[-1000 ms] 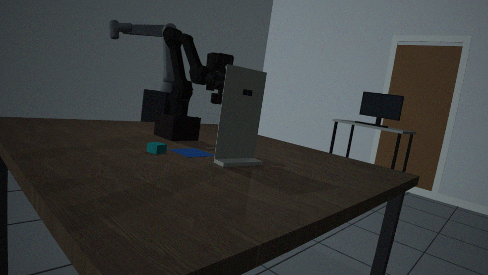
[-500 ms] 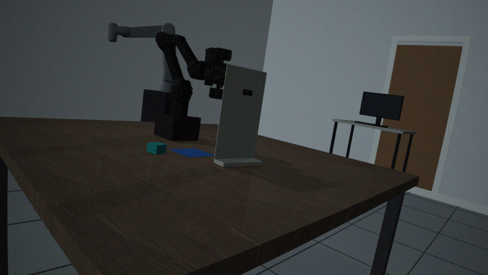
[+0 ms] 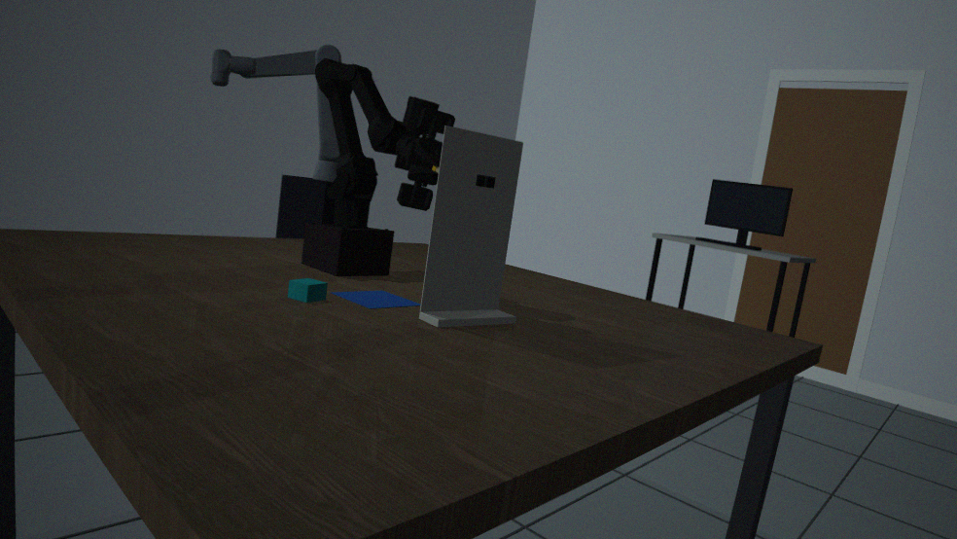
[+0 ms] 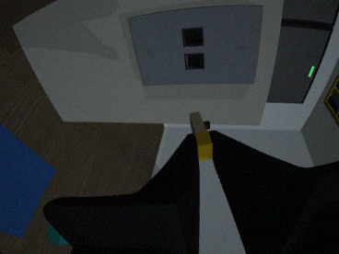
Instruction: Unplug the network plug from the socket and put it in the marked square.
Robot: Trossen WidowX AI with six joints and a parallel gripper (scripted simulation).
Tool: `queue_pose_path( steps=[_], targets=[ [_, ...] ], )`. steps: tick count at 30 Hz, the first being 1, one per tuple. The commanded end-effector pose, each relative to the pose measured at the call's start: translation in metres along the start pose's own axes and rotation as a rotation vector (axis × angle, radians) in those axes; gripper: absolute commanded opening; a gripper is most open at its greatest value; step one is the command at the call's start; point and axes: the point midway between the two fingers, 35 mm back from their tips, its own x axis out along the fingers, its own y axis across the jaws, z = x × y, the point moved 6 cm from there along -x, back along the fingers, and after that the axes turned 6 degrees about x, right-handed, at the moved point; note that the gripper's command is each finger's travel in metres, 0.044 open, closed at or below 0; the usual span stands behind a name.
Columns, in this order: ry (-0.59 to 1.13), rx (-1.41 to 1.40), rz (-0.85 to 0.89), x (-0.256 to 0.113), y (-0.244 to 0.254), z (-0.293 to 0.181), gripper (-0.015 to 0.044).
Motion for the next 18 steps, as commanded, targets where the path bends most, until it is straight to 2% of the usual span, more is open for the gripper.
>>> queue_pose_path(
  steps=[1, 18],
  targets=[
    [0.008, 0.000, 0.064, 0.008, 0.009, -0.006, 0.0000],
    [0.043, -0.018, 0.397, 0.032, 0.052, -0.041, 0.0000]
  ],
)
